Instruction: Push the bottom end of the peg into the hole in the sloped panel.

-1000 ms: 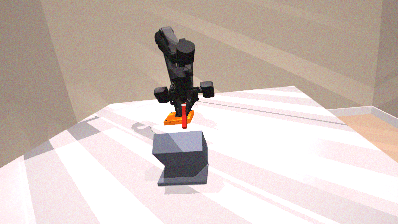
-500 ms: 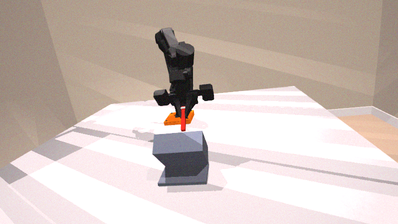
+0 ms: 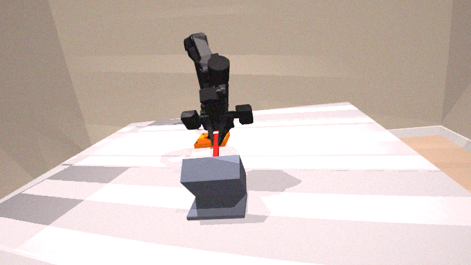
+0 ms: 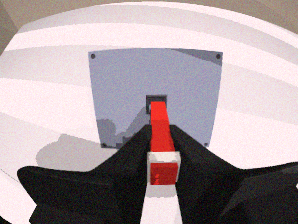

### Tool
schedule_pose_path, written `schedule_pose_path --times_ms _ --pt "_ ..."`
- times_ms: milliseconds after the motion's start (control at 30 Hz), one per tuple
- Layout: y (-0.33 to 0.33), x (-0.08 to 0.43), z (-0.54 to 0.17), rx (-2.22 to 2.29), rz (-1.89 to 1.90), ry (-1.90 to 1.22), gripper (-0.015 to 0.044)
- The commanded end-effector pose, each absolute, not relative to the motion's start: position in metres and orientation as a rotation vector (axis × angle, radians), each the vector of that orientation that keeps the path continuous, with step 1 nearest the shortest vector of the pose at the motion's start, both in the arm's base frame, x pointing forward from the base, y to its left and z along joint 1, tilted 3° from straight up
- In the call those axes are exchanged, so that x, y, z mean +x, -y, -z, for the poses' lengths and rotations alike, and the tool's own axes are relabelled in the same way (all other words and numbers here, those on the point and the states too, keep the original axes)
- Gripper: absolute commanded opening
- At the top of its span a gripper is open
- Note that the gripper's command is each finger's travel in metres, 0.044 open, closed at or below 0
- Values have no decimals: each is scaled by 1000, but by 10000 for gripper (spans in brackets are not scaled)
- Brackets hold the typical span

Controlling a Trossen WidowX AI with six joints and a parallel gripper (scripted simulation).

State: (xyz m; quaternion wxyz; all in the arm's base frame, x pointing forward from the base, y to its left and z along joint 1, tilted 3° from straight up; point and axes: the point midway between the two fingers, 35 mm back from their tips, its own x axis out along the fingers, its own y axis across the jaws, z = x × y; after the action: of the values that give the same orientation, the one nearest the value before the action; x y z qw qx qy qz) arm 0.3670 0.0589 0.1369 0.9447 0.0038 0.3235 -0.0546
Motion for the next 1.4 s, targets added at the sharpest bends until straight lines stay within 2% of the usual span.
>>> schedule_pose_path --times_ms 0,1367 --pt "-59 371 -131 3 106 -665 0" --pt "-58 373 -127 8 111 -659 0"
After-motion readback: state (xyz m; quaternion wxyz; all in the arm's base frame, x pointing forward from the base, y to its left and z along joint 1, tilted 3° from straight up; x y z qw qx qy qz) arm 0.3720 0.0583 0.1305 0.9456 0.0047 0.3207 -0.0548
